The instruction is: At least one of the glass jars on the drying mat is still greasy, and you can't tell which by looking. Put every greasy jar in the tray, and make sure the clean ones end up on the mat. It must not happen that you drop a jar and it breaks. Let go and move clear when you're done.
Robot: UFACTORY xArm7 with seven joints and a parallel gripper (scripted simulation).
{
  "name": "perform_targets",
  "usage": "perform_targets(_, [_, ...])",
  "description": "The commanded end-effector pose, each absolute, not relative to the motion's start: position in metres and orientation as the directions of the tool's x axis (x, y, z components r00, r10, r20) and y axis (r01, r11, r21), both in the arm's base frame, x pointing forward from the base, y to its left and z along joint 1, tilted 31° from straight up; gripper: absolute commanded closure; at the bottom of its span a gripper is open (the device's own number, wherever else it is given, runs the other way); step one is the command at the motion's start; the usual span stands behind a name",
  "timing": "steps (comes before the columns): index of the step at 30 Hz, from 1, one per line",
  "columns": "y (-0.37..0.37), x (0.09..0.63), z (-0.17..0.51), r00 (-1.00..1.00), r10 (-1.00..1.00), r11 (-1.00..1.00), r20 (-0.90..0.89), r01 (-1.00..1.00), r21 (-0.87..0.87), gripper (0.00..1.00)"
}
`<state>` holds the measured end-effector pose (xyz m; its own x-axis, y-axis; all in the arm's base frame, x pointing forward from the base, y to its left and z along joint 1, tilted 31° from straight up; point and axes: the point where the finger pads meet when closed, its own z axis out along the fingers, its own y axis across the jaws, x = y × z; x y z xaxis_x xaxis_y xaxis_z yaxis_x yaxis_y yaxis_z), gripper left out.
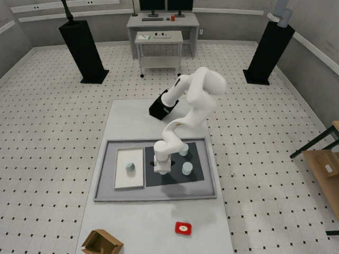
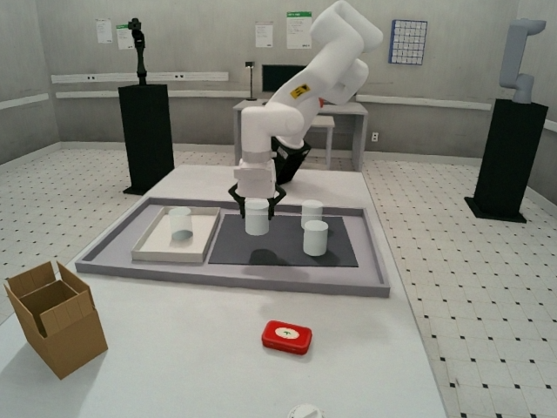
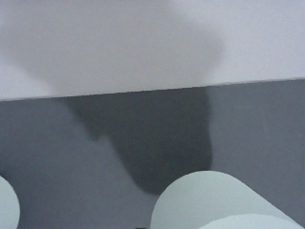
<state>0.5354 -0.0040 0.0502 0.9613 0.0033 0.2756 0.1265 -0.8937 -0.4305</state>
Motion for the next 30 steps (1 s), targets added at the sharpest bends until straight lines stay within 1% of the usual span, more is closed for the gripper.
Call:
perform_targets(1, [-0.009, 0.535, 0.057, 0.960, 0.001, -0.895, 0.279, 0.125, -0.429, 1.00])
perform_targets(30, [-0.040, 0.517, 0.119, 0.960, 0.001, -0.895, 0.279, 0.125, -0.429, 1.00])
